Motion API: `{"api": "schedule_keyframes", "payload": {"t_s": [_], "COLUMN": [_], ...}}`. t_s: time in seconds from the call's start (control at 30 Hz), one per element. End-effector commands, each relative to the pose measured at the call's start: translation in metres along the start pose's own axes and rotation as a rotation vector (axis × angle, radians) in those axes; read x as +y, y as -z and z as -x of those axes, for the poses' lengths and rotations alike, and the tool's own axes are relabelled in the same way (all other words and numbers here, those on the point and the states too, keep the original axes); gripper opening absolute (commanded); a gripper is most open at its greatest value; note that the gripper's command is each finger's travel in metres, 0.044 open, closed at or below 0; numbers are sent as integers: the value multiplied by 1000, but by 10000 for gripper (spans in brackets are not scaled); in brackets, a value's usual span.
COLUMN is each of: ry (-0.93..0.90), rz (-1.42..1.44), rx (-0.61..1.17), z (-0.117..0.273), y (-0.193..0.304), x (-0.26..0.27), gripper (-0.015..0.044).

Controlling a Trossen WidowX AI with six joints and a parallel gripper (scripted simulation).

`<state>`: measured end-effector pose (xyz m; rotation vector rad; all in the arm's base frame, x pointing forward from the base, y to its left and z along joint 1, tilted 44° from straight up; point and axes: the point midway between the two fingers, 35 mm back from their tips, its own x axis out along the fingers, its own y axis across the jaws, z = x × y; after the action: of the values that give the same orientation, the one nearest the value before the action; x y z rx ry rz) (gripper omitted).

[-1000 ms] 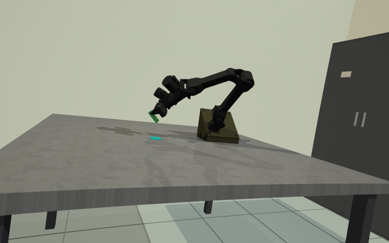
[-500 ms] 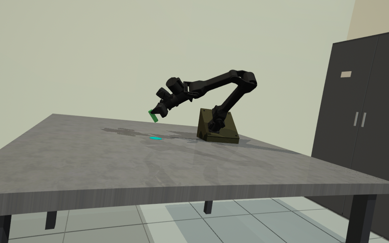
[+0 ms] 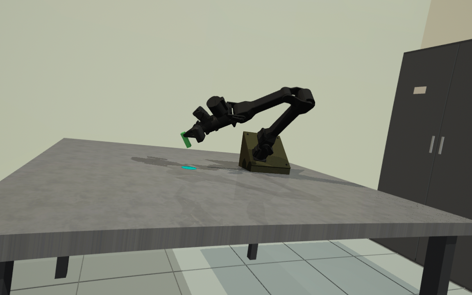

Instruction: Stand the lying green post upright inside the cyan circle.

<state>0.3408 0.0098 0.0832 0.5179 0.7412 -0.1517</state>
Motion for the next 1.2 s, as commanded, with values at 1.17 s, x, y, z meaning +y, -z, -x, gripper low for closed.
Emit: {"api": "schedule_keyframes", "payload": {"t_s": [1.17], "ry": [-74], "rz": [-130], "rx": [-256], "z": [24], "y": [0], "x": [2], "gripper": [23]}}
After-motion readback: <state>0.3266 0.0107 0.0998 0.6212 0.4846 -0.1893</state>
